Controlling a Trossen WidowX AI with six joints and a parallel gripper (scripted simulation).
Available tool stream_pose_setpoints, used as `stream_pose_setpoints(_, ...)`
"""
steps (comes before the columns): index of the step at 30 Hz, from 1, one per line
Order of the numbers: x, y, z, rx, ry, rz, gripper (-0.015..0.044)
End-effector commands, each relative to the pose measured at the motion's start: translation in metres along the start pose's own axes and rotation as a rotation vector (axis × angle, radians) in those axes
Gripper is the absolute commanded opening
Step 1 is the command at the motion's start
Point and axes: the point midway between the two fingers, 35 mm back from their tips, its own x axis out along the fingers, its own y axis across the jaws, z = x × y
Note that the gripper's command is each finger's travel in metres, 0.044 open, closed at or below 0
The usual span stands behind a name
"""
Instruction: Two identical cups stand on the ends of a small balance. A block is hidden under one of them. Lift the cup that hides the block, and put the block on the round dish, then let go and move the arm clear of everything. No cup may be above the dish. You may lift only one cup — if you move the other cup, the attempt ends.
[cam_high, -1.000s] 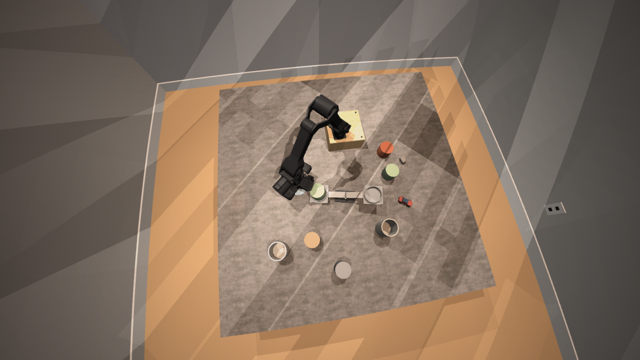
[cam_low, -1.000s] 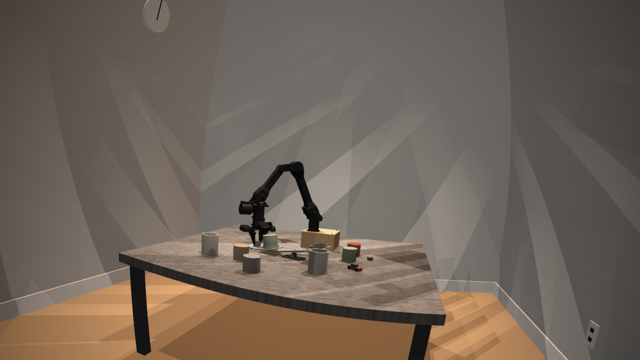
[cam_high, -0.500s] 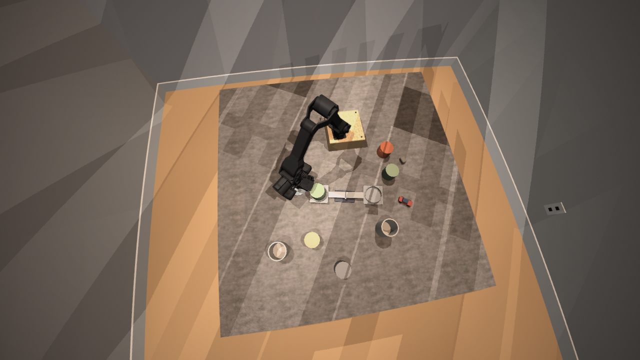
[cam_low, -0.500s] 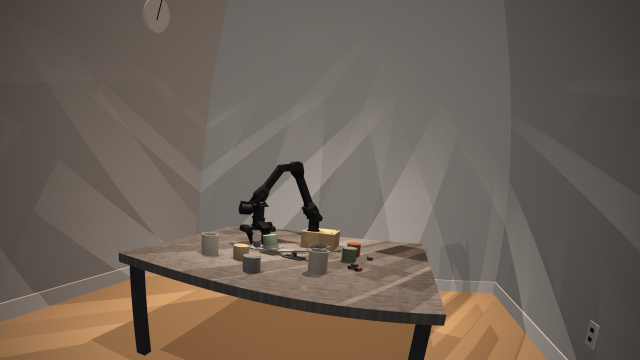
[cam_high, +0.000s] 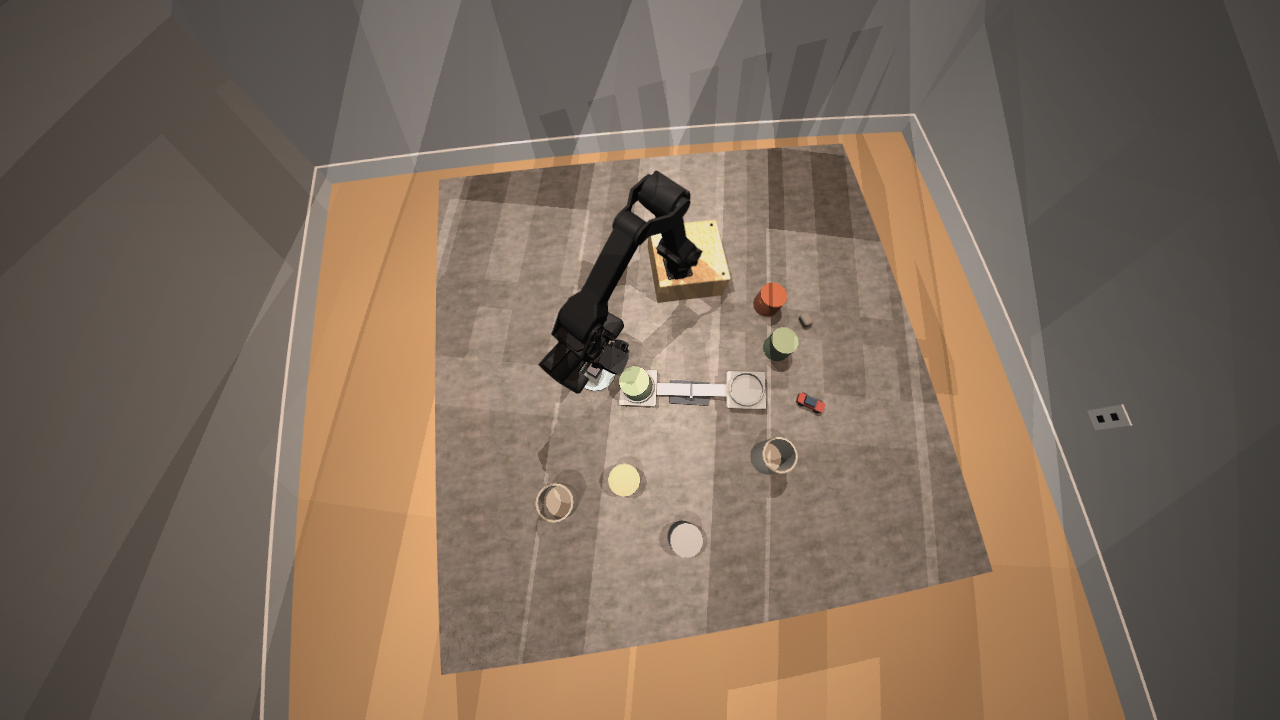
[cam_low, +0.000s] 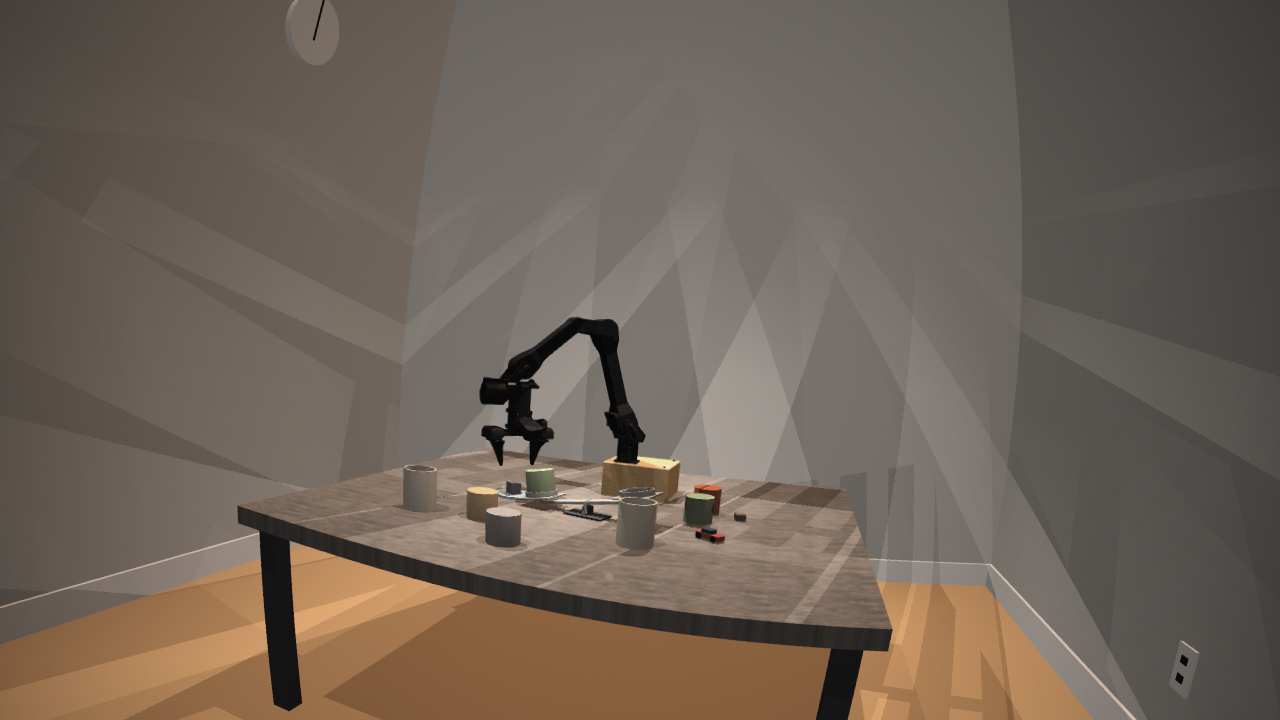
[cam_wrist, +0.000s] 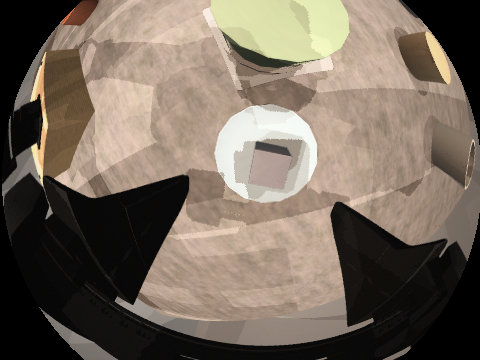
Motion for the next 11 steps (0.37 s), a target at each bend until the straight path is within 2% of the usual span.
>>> stream_pose_setpoints(1,-0.0396,-0.0012,-0.0002,0.001,0.004,-0.03,0.044)
stream_pose_setpoints(11,-0.0424,-0.0009,-0.0002,0.001,0.004,-0.031,0.044)
